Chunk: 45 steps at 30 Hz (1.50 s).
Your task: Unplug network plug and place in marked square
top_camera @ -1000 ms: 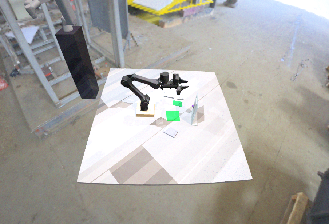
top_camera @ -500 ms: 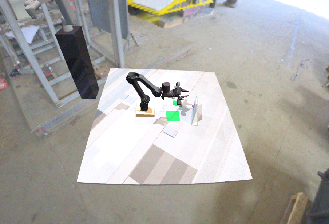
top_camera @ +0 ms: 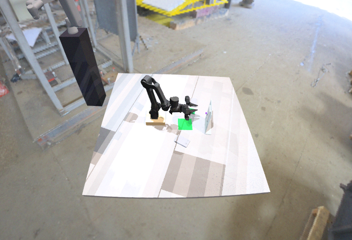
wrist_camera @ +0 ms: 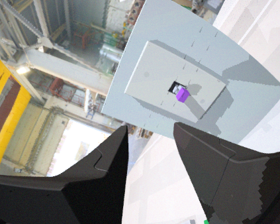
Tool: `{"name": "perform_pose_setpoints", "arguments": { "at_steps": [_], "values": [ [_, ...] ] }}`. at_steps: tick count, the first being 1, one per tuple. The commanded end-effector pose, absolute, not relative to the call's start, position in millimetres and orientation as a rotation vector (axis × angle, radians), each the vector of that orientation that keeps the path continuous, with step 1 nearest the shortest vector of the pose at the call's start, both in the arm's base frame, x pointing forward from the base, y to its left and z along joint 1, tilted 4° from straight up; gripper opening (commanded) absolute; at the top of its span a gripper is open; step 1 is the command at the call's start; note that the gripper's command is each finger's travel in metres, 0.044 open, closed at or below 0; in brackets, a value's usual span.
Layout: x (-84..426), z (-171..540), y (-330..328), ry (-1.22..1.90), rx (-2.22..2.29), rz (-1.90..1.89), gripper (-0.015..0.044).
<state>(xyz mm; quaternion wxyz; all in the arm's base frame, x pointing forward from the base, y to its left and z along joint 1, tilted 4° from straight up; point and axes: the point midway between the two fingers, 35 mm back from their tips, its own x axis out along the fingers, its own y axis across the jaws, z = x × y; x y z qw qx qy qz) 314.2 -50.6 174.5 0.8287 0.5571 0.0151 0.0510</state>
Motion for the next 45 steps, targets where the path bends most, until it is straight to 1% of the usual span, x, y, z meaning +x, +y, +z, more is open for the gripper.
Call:
{"name": "perform_pose_setpoints", "arguments": {
  "at_steps": [1,9,17,31,45],
  "values": [
    [303,159,-52,0.058,1.327,0.115,0.0156],
    [278,135,-52,0.102,1.601,0.117,0.0156],
    [276,134,-52,0.106,1.624,0.117,0.0156],
    [332,135,-59,0.091,1.629,0.118,0.0156],
    [349,136,-62,0.089,1.629,0.119,0.0156]
  ]
}}
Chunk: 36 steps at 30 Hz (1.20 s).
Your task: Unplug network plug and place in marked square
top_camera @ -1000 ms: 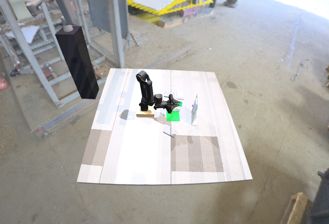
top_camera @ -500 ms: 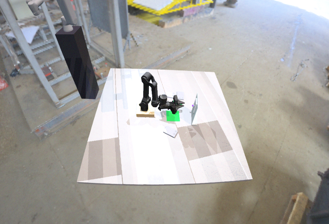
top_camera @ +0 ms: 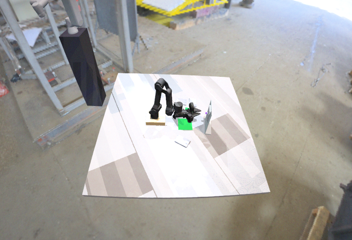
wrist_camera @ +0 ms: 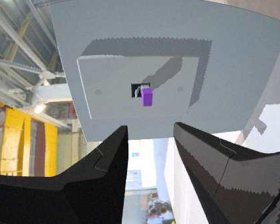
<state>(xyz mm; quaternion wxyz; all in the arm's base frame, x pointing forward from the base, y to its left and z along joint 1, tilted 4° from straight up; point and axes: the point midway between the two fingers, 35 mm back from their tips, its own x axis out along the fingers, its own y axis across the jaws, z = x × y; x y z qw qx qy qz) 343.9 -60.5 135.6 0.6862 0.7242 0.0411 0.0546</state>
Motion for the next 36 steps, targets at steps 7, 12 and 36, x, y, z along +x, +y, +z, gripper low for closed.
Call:
{"name": "perform_pose_setpoints", "arguments": {
  "at_steps": [7,12,36],
  "values": [
    [360,136,-63,0.088,1.628,0.120,0.0156],
    [368,137,-64,0.088,1.628,0.120,0.0156],
    [394,137,-67,0.086,1.628,0.122,0.0084]
  ]
}}
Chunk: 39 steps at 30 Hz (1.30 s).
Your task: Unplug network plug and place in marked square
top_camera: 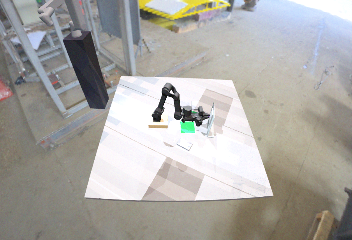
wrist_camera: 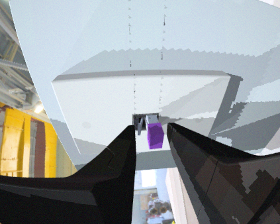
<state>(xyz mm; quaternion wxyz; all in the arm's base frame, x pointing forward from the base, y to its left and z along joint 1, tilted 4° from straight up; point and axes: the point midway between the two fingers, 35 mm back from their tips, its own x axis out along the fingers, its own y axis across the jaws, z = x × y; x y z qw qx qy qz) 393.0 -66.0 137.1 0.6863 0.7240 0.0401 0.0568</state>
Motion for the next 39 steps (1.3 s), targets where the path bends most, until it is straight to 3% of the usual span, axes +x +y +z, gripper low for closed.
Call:
{"name": "perform_pose_setpoints", "arguments": {
  "at_steps": [1,13,39],
  "values": [
    [394,137,-67,0.086,1.628,0.122,0.0077],
    [394,137,-67,0.086,1.628,0.122,0.0000],
    [380,136,-64,0.087,1.628,0.121,0.0000]
  ]
}}
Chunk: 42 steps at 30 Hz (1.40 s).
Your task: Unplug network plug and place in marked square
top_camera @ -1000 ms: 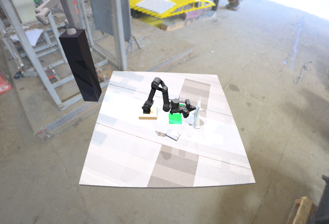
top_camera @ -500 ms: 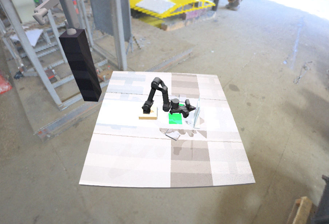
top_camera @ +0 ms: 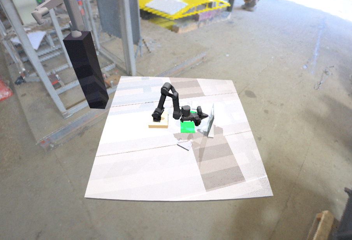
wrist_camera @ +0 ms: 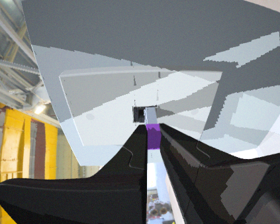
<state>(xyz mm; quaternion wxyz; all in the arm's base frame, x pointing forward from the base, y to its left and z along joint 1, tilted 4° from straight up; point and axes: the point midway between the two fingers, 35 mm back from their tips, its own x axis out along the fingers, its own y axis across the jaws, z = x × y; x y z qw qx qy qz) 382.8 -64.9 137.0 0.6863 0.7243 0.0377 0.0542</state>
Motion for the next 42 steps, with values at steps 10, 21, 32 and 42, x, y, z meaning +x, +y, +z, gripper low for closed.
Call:
{"name": "perform_pose_setpoints", "arguments": {
  "at_steps": [10,21,32,42],
  "values": [
    [374,136,-64,0.087,1.628,0.121,0.0000],
    [367,136,-64,0.088,1.628,0.120,0.0000],
    [360,136,-64,0.088,1.628,0.120,0.0000],
    [354,135,-65,0.089,1.628,0.119,0.0000]
  ]
}}
